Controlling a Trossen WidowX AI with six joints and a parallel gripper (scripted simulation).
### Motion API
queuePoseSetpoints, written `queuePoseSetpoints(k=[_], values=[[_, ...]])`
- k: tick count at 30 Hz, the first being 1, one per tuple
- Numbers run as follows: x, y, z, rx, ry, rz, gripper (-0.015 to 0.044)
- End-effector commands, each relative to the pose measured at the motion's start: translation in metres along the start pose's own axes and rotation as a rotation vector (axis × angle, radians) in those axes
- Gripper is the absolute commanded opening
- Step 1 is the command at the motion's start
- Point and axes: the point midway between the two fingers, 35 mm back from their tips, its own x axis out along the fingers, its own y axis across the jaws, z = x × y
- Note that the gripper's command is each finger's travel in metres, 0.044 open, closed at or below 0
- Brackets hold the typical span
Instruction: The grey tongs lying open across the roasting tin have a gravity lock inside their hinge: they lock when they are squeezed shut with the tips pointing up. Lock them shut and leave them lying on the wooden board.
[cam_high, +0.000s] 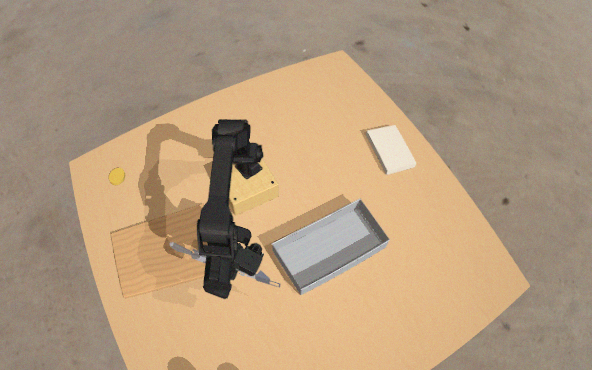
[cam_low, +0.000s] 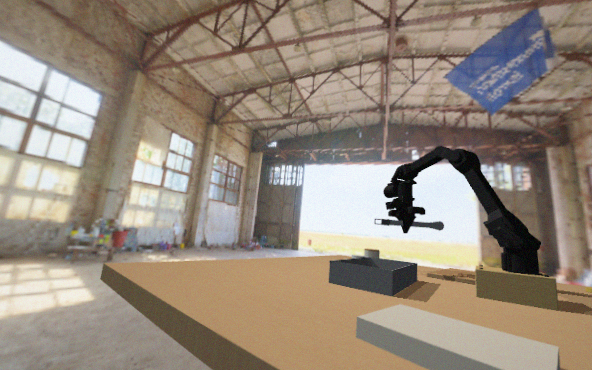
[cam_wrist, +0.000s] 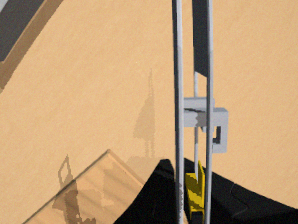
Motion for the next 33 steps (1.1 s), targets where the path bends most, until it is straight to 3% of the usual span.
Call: queuePoseSetpoints(k=[1, 33], values=[[-0.001, -0.005, -0.024, -0.032, 0.004, -0.005, -0.015], [-0.003, 0.014, -0.229, -0.347, 0.022, 0.003, -0.015]])
